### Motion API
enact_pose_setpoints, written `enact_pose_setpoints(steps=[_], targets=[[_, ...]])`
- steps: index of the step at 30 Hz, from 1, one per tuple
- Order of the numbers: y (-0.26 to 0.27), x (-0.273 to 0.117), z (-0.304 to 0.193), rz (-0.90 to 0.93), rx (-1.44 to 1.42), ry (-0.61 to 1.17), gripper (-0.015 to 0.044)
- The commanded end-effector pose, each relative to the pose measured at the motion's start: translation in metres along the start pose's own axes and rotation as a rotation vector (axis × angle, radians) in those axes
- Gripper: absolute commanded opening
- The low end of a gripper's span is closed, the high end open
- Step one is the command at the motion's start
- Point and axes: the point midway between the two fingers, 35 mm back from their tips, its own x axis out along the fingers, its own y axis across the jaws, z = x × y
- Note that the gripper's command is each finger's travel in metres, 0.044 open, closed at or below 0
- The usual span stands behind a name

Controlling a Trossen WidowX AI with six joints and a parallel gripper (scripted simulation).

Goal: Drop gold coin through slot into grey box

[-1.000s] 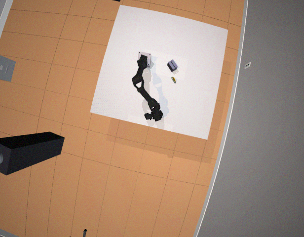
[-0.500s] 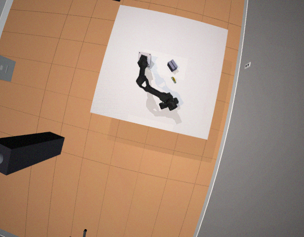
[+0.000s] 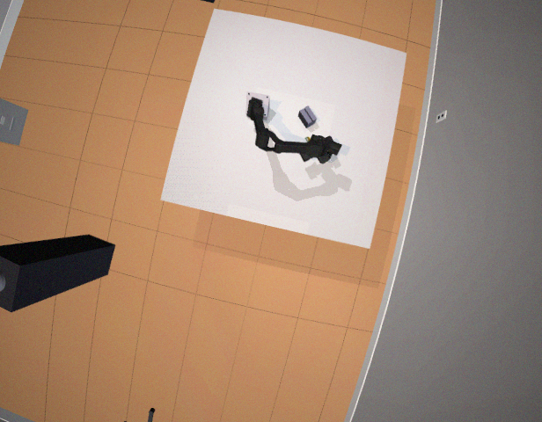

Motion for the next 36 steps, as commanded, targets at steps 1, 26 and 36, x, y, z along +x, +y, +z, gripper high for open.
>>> enact_pose_setpoints(steps=[1,26,36], targets=[[0.025,-0.036,-0.056,-0.034,-0.048,0.061,0.0161],[0.024,-0.004,-0.082,-0.068,-0.073,0.068,0.0161],[0.024,0.01,-0.083,-0.067,-0.073,0.069,0.0161]])
